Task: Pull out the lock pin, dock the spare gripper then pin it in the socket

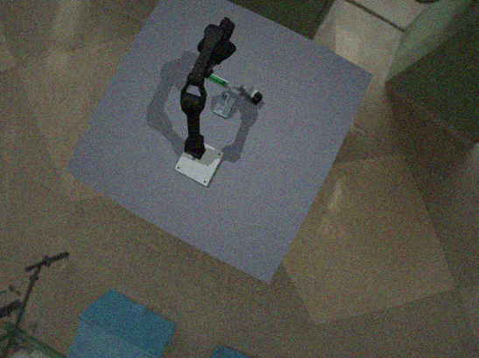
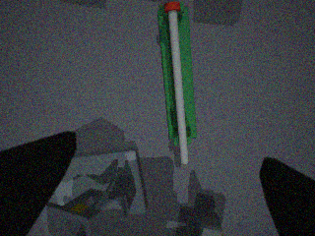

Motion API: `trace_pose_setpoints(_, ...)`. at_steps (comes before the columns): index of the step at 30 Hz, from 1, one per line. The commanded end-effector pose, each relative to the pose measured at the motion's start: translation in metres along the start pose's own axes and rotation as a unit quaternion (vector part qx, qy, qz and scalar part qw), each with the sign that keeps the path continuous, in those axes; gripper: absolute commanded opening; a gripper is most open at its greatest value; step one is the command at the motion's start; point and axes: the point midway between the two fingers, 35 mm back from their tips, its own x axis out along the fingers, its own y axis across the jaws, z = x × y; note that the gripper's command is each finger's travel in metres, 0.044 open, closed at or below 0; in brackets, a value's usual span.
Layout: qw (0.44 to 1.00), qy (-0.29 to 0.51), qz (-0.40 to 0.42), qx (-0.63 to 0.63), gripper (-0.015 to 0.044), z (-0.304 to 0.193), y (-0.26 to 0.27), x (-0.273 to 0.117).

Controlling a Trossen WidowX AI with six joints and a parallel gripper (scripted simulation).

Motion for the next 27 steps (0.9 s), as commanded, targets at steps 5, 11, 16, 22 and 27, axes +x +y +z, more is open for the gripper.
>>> trace_pose_setpoints(5, 0.872, -0.069, 0.068, 0.479, 0.044, -0.065, -0.026, 0.003)
trace_pose_setpoints(11, 0.687, -0.096, 0.124, 0.709, 0.044, -0.104, -0.038, 0.0)
trace_pose_setpoints(16, 0.565, -0.104, 0.157, 0.804, 0.044, -0.125, -0.043, -0.003)
trace_pose_setpoints(22, 0.398, -0.107, 0.2, 0.889, 0.044, -0.152, -0.046, -0.007)
trace_pose_setpoints(27, 0.274, -0.105, 0.232, 0.927, 0.044, -0.171, -0.048, -0.01)
